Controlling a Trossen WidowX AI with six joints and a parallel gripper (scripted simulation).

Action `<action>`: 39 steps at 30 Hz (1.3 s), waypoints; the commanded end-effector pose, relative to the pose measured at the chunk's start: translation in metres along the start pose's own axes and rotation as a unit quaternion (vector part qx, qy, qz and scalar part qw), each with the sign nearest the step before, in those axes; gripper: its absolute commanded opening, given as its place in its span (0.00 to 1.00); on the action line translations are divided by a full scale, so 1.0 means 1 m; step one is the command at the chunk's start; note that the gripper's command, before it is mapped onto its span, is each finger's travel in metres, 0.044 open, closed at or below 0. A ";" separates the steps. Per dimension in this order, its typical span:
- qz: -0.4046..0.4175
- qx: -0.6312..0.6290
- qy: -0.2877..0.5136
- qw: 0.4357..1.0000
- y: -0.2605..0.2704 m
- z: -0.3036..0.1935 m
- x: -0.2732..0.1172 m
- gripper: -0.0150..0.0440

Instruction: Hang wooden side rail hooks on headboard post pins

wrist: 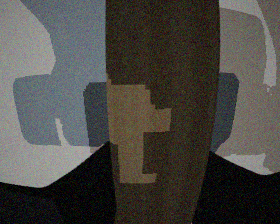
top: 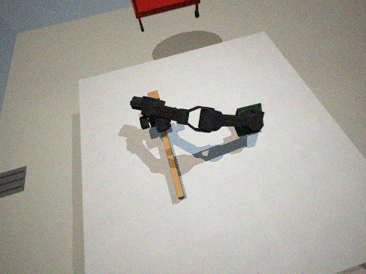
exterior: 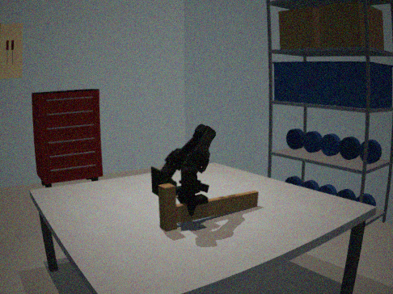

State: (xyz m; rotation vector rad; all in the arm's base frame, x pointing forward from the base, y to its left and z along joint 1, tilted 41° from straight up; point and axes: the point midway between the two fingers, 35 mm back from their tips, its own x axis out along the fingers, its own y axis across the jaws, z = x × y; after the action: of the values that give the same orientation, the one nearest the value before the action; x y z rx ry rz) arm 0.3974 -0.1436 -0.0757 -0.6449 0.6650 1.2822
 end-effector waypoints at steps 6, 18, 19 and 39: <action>-0.002 0.001 0.004 1.000 0.000 -0.003 0.000 0.25; -0.002 0.001 0.004 1.000 0.000 -0.003 0.002 0.25; -0.002 0.001 0.004 1.000 0.000 -0.003 0.002 0.25; -0.002 0.001 0.004 1.000 0.000 -0.003 0.006 0.25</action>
State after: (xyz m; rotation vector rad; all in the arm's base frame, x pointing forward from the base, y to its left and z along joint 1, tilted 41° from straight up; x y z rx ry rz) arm 0.3983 -0.1399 -0.0808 -0.6456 0.6658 1.2817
